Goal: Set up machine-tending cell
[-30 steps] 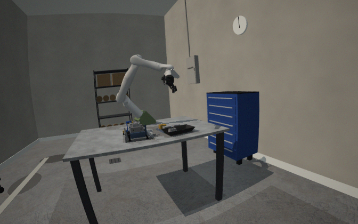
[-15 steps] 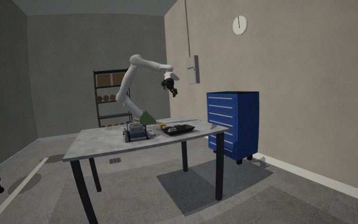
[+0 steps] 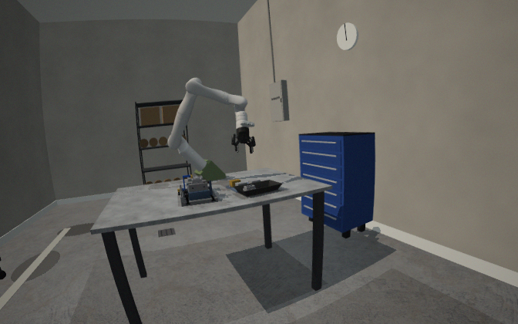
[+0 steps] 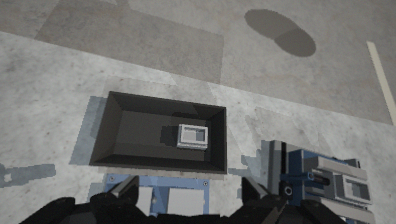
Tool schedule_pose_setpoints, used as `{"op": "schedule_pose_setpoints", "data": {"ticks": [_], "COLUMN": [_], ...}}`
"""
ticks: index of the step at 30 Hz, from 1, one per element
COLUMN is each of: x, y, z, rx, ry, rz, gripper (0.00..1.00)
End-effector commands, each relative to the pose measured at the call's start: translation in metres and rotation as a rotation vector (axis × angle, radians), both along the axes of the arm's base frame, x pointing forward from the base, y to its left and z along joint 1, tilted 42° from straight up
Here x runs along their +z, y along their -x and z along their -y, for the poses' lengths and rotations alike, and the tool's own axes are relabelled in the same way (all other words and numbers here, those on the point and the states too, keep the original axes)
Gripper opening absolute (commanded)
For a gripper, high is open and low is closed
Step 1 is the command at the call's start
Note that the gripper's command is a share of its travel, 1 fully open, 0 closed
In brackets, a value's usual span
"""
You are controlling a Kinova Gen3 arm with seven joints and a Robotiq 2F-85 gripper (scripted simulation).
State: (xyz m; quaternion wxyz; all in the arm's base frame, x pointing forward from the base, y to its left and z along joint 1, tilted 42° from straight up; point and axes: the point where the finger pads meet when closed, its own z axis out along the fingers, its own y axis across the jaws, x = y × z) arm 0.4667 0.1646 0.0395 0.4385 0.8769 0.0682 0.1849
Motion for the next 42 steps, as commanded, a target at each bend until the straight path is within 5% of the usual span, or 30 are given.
{"op": "schedule_pose_setpoints", "data": {"ticks": [1, 4, 6, 13, 23, 24, 42], "x": [-0.014, -0.031, -0.031, -0.051, -0.054, -0.054, -0.054], "y": [0.032, 0.074, 0.074, 0.140, 0.156, 0.156, 0.156], "z": [0.000, -0.004, -0.004, -0.013, -0.016, -0.016, -0.016], "rx": [-0.071, -0.176, -0.176, -0.350, -0.396, -0.396, -0.396], "ry": [-0.067, -0.137, -0.137, -0.227, -0.246, -0.246, -0.246], "rz": [-0.022, -0.046, -0.046, -0.079, -0.087, -0.087, -0.087], "gripper": [1.00, 1.00, 1.00, 1.00, 1.00, 0.00, 0.00]}}
